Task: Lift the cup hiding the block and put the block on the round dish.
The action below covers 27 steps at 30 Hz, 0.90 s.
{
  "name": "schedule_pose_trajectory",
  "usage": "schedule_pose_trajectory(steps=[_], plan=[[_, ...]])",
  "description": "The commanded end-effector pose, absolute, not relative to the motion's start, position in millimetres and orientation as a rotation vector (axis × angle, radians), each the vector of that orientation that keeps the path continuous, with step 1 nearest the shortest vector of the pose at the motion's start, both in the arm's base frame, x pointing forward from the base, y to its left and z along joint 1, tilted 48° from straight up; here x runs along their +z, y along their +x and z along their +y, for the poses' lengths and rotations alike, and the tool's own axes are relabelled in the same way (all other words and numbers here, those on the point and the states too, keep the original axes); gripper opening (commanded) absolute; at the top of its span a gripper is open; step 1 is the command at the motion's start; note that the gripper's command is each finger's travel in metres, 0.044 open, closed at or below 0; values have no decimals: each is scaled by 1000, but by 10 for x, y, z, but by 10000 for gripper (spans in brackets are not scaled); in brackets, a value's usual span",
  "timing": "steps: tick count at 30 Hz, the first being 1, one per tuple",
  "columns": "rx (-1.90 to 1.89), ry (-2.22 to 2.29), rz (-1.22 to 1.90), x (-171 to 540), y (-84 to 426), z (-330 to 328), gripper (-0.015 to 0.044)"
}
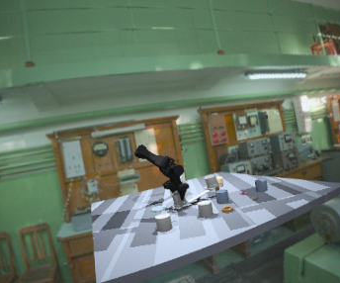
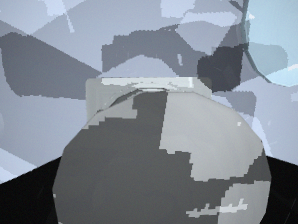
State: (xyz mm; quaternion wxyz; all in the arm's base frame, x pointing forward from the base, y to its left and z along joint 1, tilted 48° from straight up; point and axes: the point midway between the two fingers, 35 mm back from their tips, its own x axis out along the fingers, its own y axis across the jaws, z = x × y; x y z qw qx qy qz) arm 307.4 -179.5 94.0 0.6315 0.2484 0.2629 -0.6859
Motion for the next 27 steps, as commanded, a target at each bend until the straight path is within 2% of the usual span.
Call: schedule_pose_trajectory(steps=[1, 27], plan=[[-1560, 575, 601, 976, 3116, -1731, 0], [-1557, 581, 607, 1181, 3179, -1483, 0]])
